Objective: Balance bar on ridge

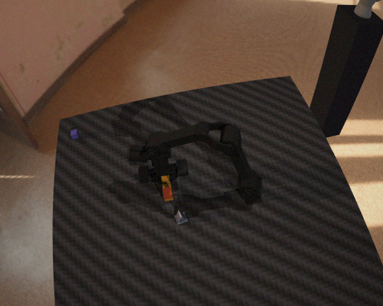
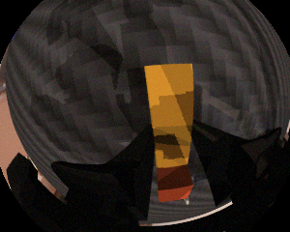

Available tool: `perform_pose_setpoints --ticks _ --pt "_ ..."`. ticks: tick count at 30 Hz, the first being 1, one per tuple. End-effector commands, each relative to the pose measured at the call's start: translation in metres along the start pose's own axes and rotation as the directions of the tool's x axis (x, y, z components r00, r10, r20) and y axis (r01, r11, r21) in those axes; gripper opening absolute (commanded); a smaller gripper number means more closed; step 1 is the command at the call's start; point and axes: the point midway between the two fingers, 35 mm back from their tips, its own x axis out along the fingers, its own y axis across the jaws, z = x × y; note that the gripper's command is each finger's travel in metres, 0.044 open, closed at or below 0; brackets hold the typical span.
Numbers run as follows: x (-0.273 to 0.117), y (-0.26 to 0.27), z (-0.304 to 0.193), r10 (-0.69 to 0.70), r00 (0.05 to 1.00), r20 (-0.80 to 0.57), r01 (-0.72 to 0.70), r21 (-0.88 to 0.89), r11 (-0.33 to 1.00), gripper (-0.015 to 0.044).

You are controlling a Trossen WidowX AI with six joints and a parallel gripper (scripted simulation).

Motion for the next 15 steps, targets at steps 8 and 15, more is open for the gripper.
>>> perform_pose_setpoints --ticks 8,15 --pt "-0.032 0.002 0.001 0.012 1.0 0.006 -0.012 0.003 1.0 0.0" --pt "-0.05 0.001 0.001 0.01 1.0 0.007 -0.01 0.004 1.0 0.0"
